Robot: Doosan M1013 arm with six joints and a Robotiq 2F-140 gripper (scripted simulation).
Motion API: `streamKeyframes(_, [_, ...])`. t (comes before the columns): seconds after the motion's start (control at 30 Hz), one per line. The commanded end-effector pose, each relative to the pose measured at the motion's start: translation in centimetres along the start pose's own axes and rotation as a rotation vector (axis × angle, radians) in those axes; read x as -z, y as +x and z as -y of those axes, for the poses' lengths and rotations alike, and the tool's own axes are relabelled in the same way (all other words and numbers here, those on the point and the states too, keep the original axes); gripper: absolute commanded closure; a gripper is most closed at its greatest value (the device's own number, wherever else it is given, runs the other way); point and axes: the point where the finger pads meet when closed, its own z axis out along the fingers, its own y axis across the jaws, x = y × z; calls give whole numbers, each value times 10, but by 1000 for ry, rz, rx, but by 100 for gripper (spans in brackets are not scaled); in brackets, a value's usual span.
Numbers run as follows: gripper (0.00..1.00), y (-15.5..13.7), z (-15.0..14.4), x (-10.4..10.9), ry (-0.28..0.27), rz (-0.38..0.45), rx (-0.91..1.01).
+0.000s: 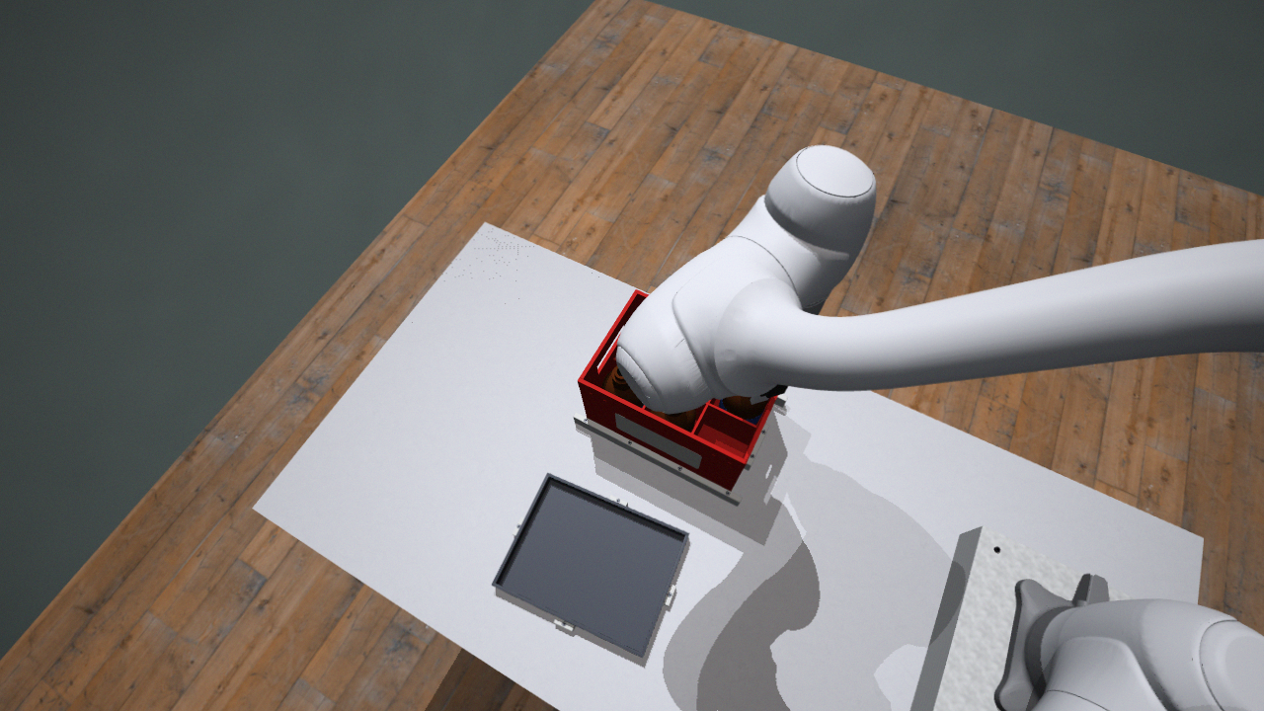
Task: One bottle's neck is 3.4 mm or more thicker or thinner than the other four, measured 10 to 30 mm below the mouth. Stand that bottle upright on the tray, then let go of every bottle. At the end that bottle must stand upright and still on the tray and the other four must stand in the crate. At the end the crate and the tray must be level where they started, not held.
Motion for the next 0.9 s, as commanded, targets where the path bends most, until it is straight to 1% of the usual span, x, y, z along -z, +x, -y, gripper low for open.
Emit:
streamKeyframes(0.0, [62,0,0,0,0,0,0])
streamKeyframes(0.03, [62,0,0,0,0,0,0])
streamKeyframes(0.07, [100,0,0,0,0,0,0])
streamKeyframes(0.87, [100,0,0,0,0,0,0])
